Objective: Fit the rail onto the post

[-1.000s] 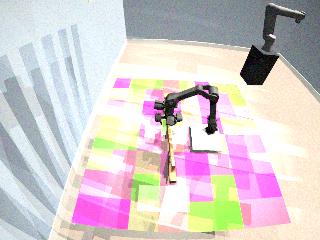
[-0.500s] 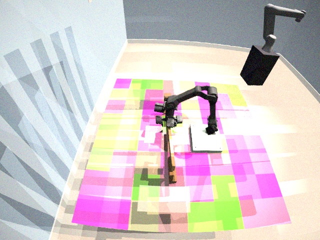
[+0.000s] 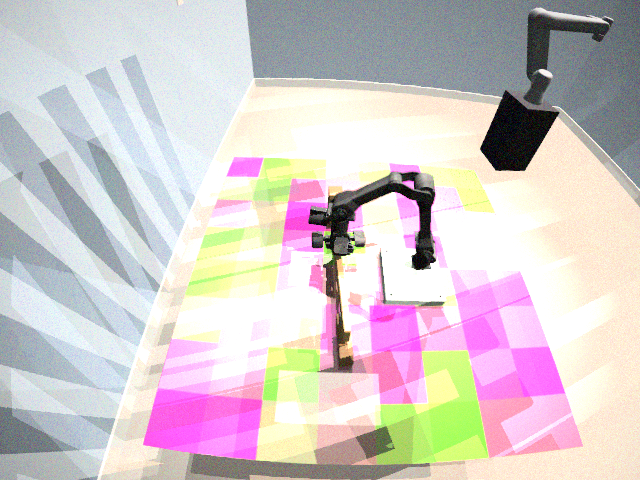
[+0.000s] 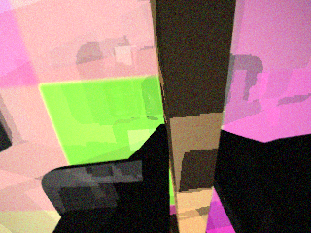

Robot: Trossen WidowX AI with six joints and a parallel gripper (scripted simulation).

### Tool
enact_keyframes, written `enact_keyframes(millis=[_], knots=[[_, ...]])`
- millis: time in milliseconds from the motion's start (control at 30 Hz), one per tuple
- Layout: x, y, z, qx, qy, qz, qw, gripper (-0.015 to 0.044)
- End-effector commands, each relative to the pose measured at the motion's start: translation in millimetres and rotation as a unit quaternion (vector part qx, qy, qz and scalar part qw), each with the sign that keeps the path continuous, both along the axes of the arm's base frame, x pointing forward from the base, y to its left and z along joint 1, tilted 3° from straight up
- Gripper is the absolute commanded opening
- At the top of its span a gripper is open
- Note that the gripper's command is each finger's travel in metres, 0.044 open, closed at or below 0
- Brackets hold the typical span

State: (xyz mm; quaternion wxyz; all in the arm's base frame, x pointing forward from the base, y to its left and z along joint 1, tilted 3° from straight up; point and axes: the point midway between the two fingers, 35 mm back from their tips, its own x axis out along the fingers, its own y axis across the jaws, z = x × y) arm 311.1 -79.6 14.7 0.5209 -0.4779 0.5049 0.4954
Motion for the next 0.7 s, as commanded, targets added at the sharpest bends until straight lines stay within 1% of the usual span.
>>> enact_keyframes(millis=[0, 33, 667], knots=[[0.1, 0.6, -0.9, 0.001, 0.000, -0.002, 1.000, 0.0006], [0.1, 0.6, -0.9, 0.001, 0.000, -0.002, 1.000, 0.0000], [0.0, -0.2, 3.4, 0.001, 0.000, -0.002, 1.000, 0.0000]])
